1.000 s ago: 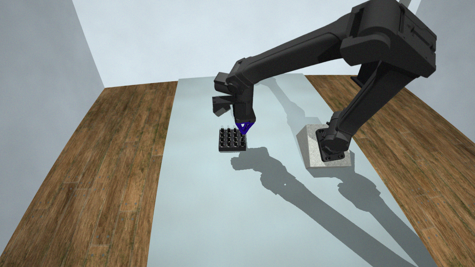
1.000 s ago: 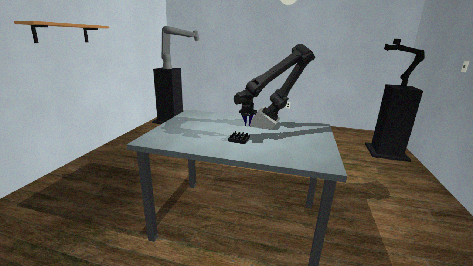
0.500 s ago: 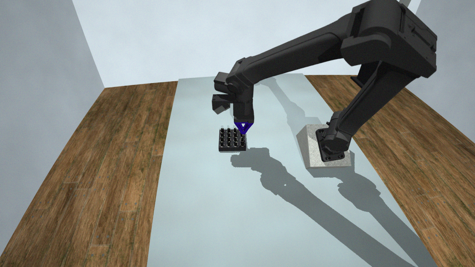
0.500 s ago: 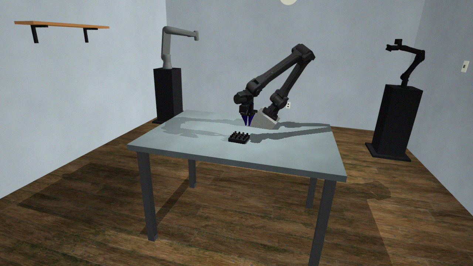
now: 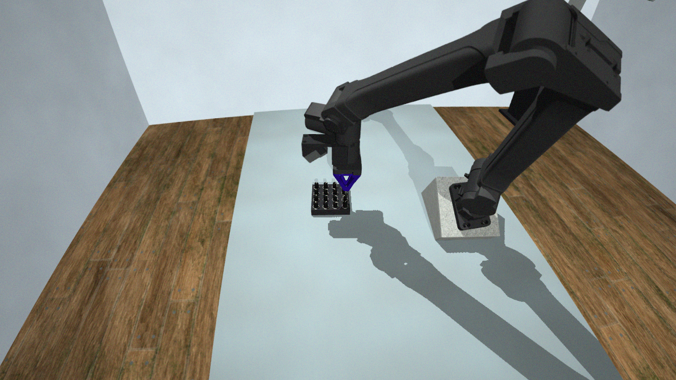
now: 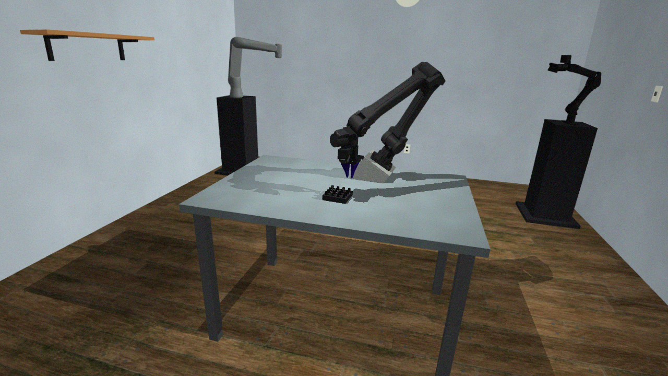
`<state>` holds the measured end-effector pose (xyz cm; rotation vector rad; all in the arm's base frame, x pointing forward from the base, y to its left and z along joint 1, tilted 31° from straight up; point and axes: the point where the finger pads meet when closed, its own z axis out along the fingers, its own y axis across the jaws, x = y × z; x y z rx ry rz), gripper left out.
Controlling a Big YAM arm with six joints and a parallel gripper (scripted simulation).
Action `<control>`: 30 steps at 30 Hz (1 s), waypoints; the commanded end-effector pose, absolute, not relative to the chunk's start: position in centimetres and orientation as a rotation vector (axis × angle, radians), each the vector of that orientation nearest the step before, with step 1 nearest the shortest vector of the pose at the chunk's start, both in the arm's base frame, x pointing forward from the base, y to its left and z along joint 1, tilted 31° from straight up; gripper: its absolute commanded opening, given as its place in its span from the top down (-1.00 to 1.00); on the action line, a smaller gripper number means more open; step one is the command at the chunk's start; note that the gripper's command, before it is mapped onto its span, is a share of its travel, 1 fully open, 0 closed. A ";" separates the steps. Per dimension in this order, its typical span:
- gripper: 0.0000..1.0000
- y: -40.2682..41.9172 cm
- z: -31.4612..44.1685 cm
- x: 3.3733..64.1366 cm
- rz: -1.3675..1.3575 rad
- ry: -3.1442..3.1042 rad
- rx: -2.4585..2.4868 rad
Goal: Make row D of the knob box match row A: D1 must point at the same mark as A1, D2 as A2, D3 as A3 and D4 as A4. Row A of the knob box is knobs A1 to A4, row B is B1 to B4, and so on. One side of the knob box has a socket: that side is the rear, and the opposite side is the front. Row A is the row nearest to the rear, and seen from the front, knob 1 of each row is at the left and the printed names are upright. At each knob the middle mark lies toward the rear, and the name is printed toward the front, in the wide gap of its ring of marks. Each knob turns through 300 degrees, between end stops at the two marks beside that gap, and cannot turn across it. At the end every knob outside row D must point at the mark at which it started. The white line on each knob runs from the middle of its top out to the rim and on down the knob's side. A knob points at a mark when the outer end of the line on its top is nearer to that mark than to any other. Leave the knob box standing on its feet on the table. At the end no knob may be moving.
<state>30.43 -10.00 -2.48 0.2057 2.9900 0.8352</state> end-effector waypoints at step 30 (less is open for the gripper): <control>0.61 -9.4 -3.4 30.9 0.826 2.989 0.209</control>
